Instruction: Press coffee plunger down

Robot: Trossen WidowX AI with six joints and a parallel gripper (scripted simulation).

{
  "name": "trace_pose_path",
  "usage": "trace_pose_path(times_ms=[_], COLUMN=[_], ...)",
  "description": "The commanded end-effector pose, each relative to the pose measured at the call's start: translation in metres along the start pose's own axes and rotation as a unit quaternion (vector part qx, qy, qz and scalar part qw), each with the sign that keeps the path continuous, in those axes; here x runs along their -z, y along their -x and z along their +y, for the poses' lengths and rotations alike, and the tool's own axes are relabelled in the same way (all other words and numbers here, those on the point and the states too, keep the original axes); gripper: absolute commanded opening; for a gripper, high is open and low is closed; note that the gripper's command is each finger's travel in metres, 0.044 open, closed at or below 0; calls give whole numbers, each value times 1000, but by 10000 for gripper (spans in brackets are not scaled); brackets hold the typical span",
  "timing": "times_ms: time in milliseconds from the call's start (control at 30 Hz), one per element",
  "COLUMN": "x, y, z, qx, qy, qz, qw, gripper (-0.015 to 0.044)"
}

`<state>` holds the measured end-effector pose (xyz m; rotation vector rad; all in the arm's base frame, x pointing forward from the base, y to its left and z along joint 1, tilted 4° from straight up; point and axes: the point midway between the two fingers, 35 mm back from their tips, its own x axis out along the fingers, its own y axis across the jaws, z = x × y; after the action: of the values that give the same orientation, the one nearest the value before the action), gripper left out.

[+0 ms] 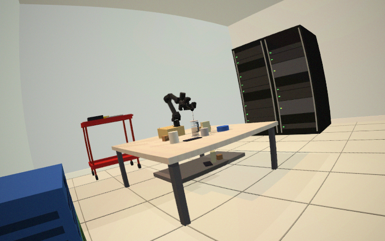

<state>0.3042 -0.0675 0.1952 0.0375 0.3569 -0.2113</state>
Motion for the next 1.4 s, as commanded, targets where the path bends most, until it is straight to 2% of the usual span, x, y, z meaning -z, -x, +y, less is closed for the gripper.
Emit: trace_pose_path(times_ms=[0, 867, 1367], x=[29, 62, 59], y=[-10, -37, -51], z=[0, 0, 1], qx=[0, 0, 0], qy=[-3, -3, -3], qz=[36, 35, 35], qw=[999, 999, 999], gripper=[128, 128, 128])
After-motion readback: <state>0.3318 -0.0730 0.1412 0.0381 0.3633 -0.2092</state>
